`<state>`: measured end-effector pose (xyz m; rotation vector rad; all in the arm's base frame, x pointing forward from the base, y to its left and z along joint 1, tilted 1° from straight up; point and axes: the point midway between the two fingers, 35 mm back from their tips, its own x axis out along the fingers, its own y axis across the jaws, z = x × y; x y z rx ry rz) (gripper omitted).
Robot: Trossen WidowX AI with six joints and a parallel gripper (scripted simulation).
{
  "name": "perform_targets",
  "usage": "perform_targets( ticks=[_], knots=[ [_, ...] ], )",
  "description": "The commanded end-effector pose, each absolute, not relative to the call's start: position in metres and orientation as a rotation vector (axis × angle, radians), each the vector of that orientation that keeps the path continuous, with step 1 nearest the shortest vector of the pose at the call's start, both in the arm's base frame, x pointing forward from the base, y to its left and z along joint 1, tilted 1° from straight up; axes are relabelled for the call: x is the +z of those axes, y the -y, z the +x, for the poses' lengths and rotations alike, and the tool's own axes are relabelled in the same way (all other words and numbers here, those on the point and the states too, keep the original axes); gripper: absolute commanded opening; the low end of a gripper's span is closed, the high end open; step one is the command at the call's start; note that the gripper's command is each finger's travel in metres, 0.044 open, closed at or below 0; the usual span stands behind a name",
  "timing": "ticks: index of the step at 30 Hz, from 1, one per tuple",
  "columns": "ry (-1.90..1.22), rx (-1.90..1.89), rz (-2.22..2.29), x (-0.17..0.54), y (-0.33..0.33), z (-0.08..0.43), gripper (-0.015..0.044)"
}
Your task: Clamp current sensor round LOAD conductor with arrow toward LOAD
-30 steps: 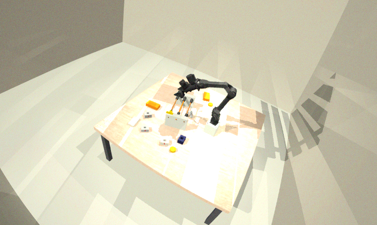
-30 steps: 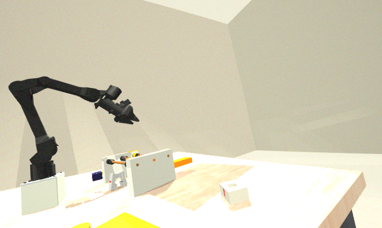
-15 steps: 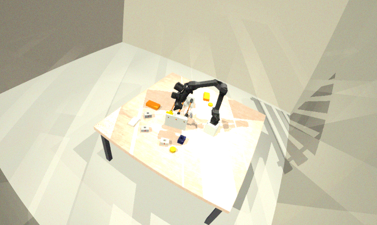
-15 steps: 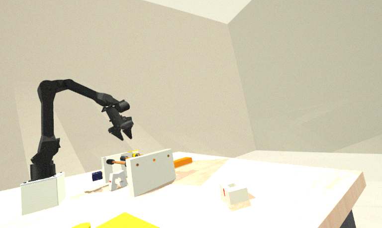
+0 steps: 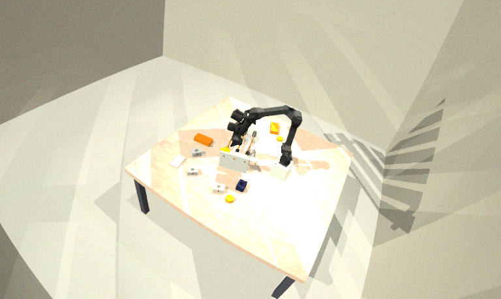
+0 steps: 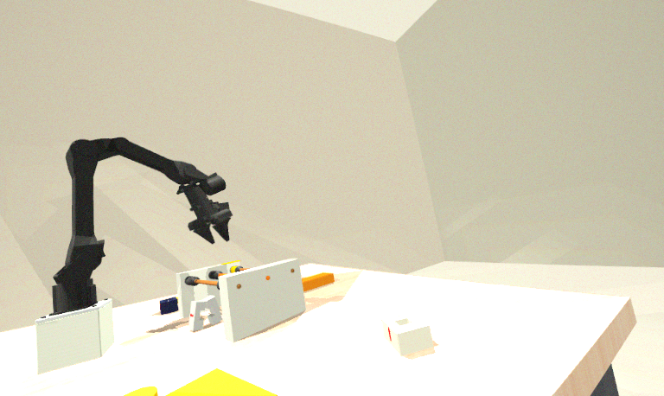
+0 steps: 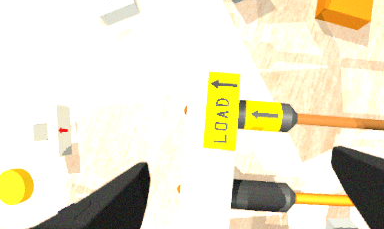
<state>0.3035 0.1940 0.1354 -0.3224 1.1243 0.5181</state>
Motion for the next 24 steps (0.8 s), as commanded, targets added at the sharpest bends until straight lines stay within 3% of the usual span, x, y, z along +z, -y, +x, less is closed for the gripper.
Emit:
perform_targets(
  ticks=[1,4,14,24],
  knots=[
    [-1.143,0.503,-0.329,0.127,-0.168,0.305,0.0361],
    [-1.177,0.471,-0.340,0.108,-0.117,0.303,0.0282],
    [-1.274,0.410,-0.318,0.051,0.008,0.245,0.0282],
    [-1.283,0.406,-0.310,0.042,0.019,0.234,0.0282]
  ],
)
